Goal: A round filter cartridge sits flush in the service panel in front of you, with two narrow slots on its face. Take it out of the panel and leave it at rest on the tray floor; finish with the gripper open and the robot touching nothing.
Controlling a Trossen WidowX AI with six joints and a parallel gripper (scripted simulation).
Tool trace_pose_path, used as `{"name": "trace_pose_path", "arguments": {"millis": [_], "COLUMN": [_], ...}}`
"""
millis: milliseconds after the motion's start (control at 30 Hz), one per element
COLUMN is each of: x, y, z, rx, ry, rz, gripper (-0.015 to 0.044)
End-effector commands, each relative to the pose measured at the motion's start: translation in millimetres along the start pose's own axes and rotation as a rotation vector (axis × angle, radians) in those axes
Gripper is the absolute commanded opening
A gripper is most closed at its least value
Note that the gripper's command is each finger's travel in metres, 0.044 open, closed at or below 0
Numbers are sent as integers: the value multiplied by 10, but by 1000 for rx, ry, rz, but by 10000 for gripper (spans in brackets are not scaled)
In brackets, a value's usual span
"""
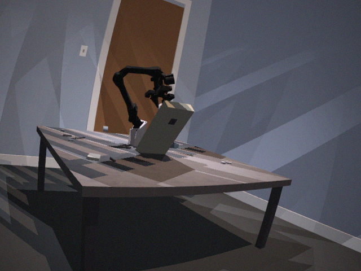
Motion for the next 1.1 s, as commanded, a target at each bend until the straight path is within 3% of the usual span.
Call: {"name": "trace_pose_path", "arguments": {"millis": [0,600,1067], "x": [43,-60,104], "y": [24,200,-52], "z": [54,860,1535], "rx": [-7,-11,448], "ry": [2,5,262], "rz": [1,-1,-9], "gripper": [0,0,0]}}
Point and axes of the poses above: the point midway between the two fingers, 35 mm back from their tips, its own x axis back along the fingers, its own z axis across the jaws, y = z × x, the point moved 5 cm from there along x, back along the fingers, and after that the axes turned 13 degrees about x, right-handed, at the moved point
